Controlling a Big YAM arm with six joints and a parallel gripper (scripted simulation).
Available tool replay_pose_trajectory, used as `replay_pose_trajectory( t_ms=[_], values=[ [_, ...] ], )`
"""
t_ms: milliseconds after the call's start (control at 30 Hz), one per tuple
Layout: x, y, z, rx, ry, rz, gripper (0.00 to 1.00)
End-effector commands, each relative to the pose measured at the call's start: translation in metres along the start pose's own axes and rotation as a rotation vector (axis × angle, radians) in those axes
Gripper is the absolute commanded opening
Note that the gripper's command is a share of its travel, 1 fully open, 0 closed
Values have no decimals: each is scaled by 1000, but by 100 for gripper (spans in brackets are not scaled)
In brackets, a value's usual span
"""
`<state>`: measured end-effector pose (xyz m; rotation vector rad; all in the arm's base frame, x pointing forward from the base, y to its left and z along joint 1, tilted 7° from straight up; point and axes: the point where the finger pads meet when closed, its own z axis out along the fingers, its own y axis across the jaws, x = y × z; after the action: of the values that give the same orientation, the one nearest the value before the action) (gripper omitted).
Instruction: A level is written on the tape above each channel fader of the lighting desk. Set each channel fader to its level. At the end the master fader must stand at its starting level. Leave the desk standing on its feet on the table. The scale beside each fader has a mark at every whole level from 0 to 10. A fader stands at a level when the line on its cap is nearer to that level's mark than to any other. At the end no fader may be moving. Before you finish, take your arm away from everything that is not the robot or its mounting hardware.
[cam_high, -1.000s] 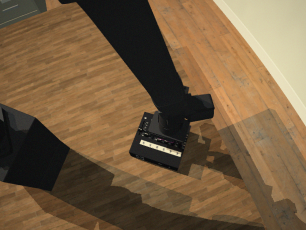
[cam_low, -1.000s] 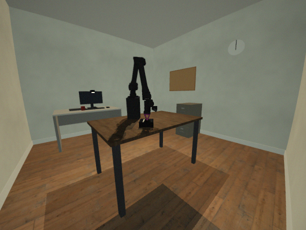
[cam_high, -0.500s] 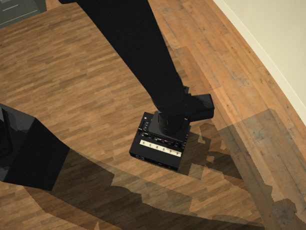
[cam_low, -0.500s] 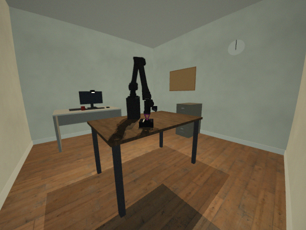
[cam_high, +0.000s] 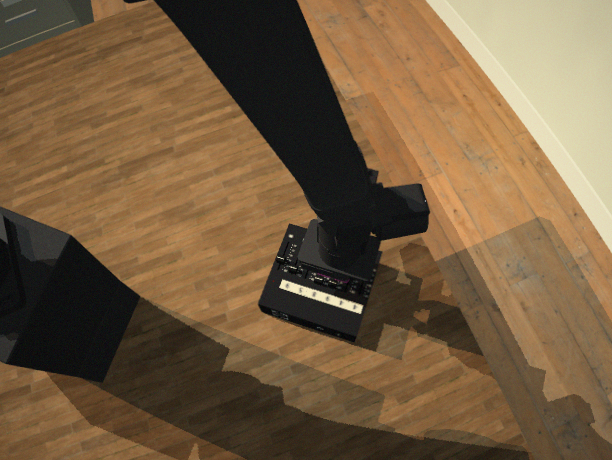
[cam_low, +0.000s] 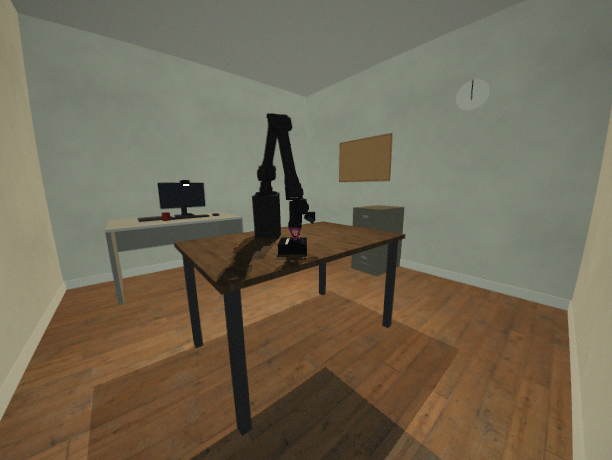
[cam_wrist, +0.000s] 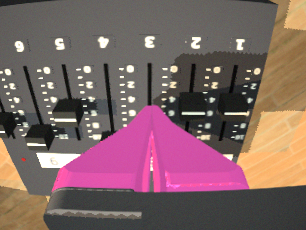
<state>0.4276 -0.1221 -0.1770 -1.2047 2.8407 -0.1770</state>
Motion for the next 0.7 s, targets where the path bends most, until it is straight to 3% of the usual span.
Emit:
replay_pose_trajectory(
  t_ms=[0, 467, 500, 667],
  values=[
    [-6, -11, -11, 20, -12, 17, 0],
    [-7, -4, -30, 16, -11, 8, 0],
    [-15, -19, -37, 41, -25, 10, 0],
    [-6, -4, -47, 16, -11, 9, 0]
  ],
)
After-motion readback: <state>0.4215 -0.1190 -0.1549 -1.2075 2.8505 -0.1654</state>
